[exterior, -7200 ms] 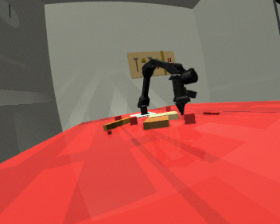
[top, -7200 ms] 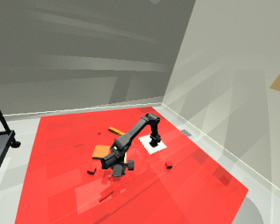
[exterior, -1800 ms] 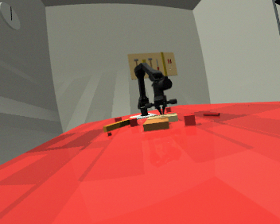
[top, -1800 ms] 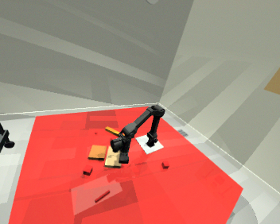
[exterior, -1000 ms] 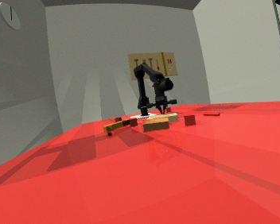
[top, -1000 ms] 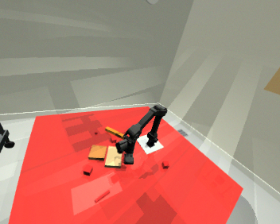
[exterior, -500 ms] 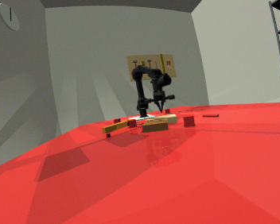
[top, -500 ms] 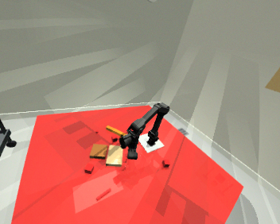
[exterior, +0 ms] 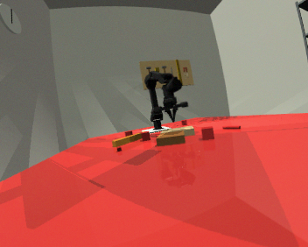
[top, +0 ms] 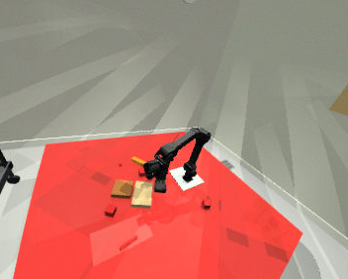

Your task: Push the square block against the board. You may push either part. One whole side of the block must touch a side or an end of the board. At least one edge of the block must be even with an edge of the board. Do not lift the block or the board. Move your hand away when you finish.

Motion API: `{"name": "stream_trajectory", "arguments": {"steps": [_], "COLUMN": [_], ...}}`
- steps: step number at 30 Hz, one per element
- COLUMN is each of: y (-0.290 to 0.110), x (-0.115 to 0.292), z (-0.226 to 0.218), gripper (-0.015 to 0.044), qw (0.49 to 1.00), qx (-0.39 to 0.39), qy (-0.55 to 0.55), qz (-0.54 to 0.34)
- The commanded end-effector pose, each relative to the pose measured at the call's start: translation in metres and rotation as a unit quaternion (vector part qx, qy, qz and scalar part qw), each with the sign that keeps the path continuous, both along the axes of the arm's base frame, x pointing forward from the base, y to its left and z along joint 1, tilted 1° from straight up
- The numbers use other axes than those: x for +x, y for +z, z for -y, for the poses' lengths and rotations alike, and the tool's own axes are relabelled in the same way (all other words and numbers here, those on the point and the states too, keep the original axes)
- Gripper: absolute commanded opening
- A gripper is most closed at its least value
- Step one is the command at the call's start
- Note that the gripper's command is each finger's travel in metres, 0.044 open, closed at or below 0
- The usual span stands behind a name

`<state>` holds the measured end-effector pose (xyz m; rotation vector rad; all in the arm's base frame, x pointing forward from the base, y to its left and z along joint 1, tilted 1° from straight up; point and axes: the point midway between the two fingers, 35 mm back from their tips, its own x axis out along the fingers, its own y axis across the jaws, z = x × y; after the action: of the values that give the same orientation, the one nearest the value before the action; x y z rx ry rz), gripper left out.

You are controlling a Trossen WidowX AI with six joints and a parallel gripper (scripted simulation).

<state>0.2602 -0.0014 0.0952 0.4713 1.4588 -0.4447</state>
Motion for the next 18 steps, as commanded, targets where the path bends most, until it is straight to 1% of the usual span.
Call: {"name": "stream_trajectory", "arguments": {"steps": [1, 2, 4, 18], "y": [-0.033, -0.044, -0.053, -0.052], "x": [0.003, 0.003, 0.003, 0.01], "z": [0.003, 0.003, 0.003, 0.007], "gripper": [0.0, 0.0, 0.0, 0.0], "qw": [1.0, 1.0, 1.0, 1.0], "qx": [-0.001, -0.001, -0.001, -0.001], "qy": [0.004, 0.004, 0.004, 0.004], "qz": [-0.006, -0.006, -0.006, -0.006]}}
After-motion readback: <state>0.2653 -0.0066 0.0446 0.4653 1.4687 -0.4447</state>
